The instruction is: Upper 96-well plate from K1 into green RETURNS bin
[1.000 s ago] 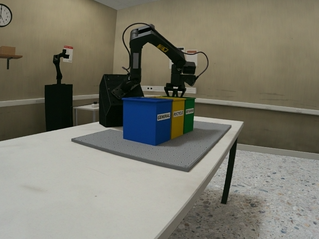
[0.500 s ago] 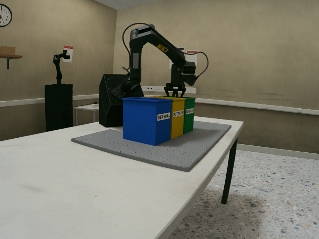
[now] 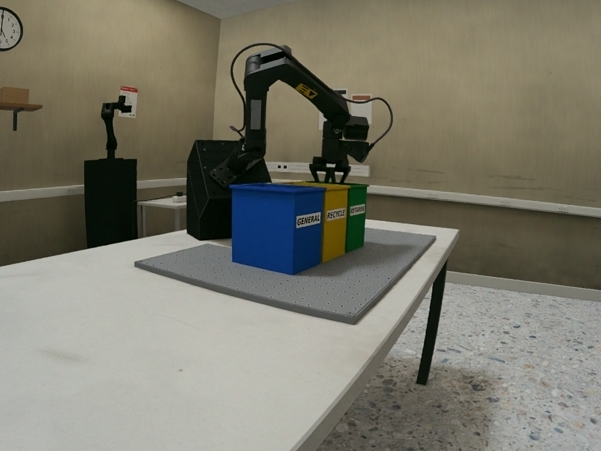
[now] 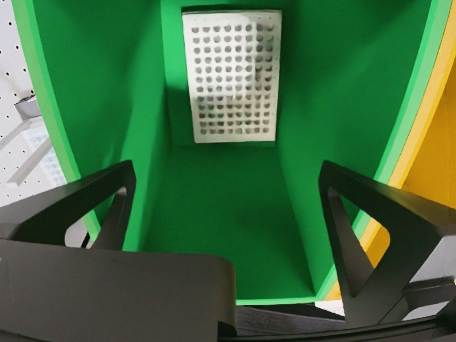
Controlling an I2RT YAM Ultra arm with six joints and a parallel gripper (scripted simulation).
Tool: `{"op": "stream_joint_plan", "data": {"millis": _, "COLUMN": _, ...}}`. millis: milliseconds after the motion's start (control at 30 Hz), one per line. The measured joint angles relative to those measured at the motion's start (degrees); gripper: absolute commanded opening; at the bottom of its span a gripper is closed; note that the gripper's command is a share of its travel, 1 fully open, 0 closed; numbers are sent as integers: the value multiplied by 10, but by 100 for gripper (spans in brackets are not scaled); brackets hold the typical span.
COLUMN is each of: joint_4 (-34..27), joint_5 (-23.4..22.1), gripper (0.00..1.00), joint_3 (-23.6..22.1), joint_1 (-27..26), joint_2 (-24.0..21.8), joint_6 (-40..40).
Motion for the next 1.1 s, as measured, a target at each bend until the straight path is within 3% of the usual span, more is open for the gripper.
{"op": "stream_joint_plan", "data": {"millis": 433, "joint_4": 0, "joint_5": 0, "gripper": 99, "joint_3": 0, "joint_1": 0, "joint_2": 0, "joint_6": 0}}
{"op": "stream_joint_plan", "data": {"millis": 467, "joint_4": 0, "joint_5": 0, "gripper": 82, "joint_3": 0, "joint_1": 0, "joint_2": 0, "joint_6": 0}}
{"op": "stream_joint_plan", "data": {"millis": 1100, "joint_4": 0, "joint_5": 0, "gripper": 82, "joint_3": 0, "joint_1": 0, "joint_2": 0, "joint_6": 0}}
